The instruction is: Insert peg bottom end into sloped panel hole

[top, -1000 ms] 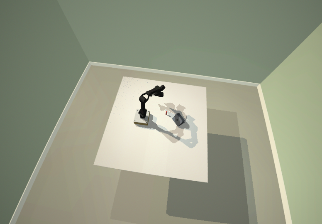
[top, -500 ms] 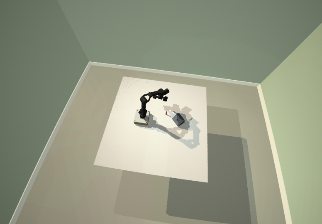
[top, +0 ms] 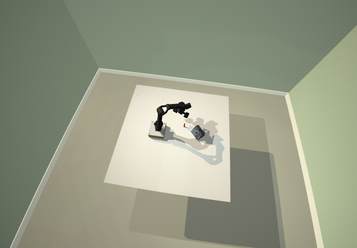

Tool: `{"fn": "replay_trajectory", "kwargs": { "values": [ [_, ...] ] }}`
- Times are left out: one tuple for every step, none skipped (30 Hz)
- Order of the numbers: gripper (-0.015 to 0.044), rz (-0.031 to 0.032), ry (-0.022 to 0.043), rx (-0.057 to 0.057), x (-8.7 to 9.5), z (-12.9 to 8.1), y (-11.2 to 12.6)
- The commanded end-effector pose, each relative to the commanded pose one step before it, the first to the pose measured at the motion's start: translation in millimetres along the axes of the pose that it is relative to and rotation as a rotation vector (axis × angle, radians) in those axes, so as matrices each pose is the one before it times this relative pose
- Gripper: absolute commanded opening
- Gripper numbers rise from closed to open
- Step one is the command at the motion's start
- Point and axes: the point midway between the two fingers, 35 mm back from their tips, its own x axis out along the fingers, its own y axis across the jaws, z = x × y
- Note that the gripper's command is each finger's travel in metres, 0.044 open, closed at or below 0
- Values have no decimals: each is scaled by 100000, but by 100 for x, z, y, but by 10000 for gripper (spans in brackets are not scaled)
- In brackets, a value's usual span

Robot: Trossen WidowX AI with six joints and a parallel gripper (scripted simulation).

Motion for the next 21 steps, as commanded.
{"fn": "replay_trajectory", "kwargs": {
  "values": [
    [440,-2238,2116,7833,225,-1014,-1637],
    [440,-673,358,1957,-3,-223,-442],
    [440,-669,361,1969,2,-218,-439],
    [440,-666,363,1970,5,-216,-440],
    [440,-664,365,1970,8,-214,-441],
    [440,-661,367,1975,11,-210,-440],
    [440,-656,368,1996,18,-201,-430],
    [440,-654,370,1996,20,-199,-431],
    [440,-653,372,1996,23,-197,-433],
    [440,-681,387,2142,33,-172,-438],
    [440,-712,406,2243,38,-177,-460],
    [440,-711,406,2242,41,-173,-462],
    [440,-710,407,2242,44,-170,-463],
    [440,-710,407,2242,47,-167,-465],
    [440,-709,408,2241,51,-163,-466],
    [440,-709,409,2241,54,-160,-467],
    [440,-708,409,2240,57,-156,-469],
    [440,-704,408,2226,60,-152,-467],
    [440,-554,321,1751,50,-116,-368],
    [440,-330,186,1043,29,-12,-222],
    [440,-113,64,357,10,-4,-76]
  ]
}}
